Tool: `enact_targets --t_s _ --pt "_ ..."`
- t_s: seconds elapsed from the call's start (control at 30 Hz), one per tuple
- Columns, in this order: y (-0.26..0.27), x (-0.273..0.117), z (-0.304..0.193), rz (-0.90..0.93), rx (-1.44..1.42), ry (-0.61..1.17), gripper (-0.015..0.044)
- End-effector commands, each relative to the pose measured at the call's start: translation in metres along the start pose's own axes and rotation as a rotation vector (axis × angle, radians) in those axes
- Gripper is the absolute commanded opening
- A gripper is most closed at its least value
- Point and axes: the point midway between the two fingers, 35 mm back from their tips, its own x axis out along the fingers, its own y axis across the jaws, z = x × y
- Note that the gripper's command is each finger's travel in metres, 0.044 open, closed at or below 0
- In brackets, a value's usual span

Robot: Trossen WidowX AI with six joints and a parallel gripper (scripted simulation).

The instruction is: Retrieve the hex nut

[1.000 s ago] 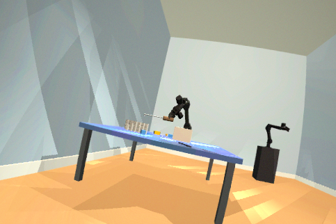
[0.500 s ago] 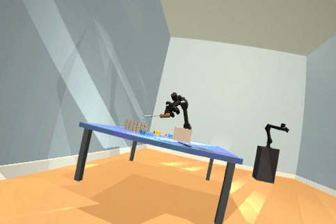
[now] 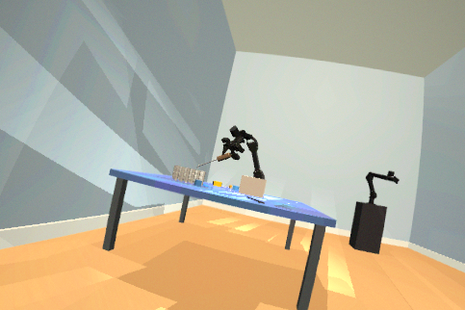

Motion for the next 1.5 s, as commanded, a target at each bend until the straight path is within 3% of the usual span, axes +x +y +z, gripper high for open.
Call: enact_targets --t_s 0.0,1.47 --pt "0.002 -0.005 -0.016 0.003 0.136 -0.006 0.0000" --pt "0.048 -0.051 -0.169 0.048 1.660 -0.039 0.0000"
